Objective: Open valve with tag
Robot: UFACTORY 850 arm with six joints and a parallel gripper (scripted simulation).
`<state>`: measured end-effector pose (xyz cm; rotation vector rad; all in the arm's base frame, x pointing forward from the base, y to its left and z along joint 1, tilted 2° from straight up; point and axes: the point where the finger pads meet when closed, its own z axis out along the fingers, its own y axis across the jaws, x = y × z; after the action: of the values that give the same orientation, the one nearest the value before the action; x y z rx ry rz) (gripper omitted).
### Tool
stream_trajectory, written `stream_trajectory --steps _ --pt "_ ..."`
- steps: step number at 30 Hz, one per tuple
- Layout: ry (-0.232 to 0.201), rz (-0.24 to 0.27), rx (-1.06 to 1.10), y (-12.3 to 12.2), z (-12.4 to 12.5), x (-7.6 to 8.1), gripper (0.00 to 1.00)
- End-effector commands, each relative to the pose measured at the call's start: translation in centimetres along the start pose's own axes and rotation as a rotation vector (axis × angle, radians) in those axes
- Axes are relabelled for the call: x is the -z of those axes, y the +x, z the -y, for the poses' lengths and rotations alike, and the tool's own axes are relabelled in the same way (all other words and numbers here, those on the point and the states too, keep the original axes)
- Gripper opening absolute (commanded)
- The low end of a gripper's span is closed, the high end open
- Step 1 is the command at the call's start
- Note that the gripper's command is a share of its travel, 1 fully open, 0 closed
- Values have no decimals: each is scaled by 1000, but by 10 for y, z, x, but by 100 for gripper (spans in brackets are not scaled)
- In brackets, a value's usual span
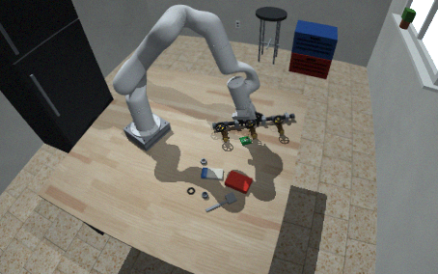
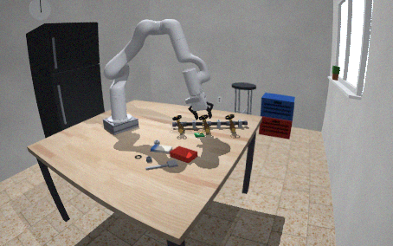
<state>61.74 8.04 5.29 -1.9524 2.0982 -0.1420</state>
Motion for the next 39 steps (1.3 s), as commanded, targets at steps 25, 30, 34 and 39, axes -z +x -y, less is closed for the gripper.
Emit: stream_trajectory --steps 25,30,34,39 --pt "9 6 1 0 1 -1 0" --pt "9 6 1 0 1 -1 0" --pt "9 6 1 0 1 -1 0" --pt "9 6 1 0 1 -1 0"
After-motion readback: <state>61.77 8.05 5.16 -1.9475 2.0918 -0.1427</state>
